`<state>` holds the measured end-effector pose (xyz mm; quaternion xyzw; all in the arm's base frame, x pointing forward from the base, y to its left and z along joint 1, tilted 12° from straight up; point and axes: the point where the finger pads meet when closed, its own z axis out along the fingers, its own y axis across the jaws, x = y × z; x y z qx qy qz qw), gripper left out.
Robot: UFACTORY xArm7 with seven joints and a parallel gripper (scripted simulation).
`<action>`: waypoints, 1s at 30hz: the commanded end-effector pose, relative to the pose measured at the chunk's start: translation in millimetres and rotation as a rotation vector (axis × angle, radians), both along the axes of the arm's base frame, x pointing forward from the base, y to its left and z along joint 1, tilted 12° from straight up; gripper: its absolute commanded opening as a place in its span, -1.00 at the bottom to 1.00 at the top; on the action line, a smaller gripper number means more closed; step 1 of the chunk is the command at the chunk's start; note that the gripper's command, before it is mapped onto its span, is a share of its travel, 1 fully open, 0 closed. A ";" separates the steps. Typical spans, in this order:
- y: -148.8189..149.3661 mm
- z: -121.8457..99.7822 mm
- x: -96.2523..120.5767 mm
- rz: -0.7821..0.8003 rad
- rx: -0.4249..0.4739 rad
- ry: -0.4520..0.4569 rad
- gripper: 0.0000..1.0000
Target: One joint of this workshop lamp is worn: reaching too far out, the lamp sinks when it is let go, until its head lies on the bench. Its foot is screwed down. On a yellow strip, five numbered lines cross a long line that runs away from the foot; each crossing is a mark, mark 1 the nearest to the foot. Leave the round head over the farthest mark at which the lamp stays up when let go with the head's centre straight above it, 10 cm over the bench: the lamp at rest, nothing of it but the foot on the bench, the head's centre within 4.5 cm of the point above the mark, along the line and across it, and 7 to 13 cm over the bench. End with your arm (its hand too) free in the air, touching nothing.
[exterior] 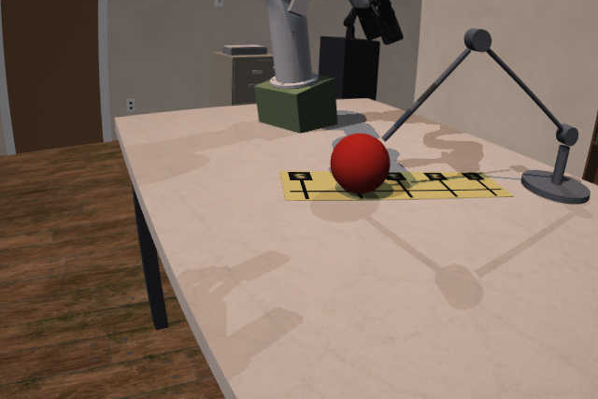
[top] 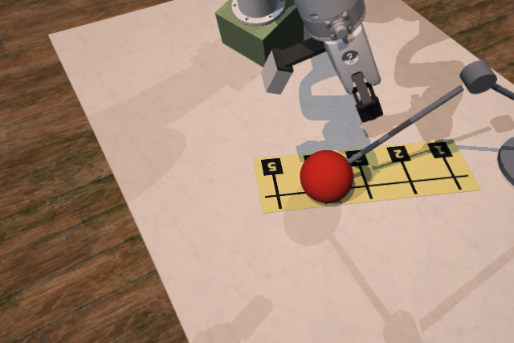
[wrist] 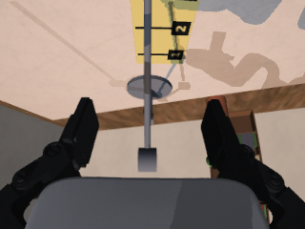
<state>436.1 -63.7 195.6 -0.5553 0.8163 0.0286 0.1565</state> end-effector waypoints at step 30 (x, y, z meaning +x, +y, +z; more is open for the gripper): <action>8.2 -80.9 17.5 0.002 0.002 -0.006 1.00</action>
